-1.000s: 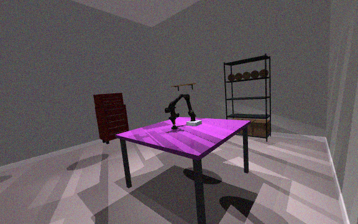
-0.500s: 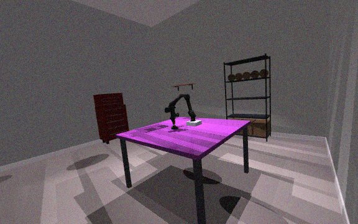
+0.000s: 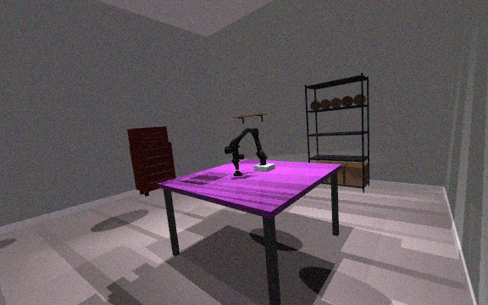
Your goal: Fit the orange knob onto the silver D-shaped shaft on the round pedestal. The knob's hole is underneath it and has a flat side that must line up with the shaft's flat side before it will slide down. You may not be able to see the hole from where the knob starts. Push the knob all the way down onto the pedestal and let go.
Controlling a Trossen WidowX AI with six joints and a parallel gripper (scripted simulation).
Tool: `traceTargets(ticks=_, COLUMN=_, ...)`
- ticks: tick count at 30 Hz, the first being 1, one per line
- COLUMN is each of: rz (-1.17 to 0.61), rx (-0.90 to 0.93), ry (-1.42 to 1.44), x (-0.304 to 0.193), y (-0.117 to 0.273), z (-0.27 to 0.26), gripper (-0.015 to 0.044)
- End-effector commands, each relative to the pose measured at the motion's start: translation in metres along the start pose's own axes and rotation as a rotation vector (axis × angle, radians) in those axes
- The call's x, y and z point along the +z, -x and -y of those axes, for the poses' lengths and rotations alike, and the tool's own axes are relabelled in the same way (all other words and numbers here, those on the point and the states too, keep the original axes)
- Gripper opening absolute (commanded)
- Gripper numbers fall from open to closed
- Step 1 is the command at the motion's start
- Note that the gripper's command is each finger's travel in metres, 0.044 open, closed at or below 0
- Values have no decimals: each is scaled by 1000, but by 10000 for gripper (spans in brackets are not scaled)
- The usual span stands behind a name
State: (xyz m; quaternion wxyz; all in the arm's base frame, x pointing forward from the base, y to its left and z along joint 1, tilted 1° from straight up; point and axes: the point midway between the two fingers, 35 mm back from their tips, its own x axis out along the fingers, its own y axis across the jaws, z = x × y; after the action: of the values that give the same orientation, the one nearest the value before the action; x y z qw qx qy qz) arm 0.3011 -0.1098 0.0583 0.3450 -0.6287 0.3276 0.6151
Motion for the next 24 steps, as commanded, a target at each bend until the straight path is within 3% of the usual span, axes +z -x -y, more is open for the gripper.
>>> traceTargets(ticks=1, rz=-3, rx=-1, ry=3, x=0, y=-1, z=0, gripper=0)
traceTargets(ticks=12, rz=-3, rx=-1, ry=12, x=-1, y=5, z=0, gripper=0)
traceTargets(ticks=18, rz=-3, rx=0, ry=202, x=-2, y=5, z=1, gripper=0)
traceTargets(ticks=24, rz=-3, rx=0, ry=213, x=-1, y=2, z=1, gripper=0)
